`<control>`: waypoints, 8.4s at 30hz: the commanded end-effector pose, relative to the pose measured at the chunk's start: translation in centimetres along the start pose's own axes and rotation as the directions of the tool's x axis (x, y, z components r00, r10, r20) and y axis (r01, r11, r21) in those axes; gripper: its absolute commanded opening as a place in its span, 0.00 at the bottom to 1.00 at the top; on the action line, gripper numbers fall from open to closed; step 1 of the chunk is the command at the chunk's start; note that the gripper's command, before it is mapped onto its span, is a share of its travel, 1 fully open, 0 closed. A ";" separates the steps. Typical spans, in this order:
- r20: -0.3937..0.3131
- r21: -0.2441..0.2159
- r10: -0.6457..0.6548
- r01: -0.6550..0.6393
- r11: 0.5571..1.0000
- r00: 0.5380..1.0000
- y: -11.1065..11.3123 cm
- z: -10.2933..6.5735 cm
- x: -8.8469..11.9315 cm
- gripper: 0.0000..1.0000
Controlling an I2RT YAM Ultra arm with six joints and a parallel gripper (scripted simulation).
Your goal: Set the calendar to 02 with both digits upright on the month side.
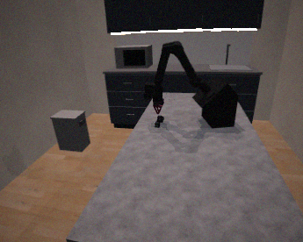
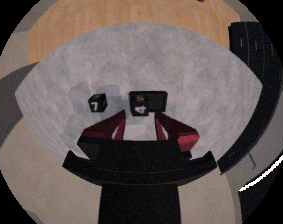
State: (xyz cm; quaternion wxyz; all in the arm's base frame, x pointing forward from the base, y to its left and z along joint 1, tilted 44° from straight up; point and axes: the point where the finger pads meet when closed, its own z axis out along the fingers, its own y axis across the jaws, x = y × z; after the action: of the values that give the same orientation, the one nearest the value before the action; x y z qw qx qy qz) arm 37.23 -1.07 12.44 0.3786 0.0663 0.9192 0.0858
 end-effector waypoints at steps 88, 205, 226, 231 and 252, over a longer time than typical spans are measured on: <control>-0.005 0.029 0.998 -0.997 0.066 0.066 8.9 -2.6 0.4 1.00; -0.003 0.028 1.000 -1.000 -0.003 -0.003 9.4 2.6 0.7 0.47; -0.003 0.028 1.000 -1.000 -0.003 -0.003 9.4 2.6 0.7 0.47; -0.003 0.028 1.000 -1.000 -0.003 -0.003 9.4 2.6 0.7 0.47; -0.003 0.028 1.000 -1.000 -0.003 -0.003 9.3 2.6 0.6 0.47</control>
State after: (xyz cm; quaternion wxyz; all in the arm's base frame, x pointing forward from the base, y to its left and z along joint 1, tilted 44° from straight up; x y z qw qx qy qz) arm 39.08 8.46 11.76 0.1932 0.7010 0.6084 0.3179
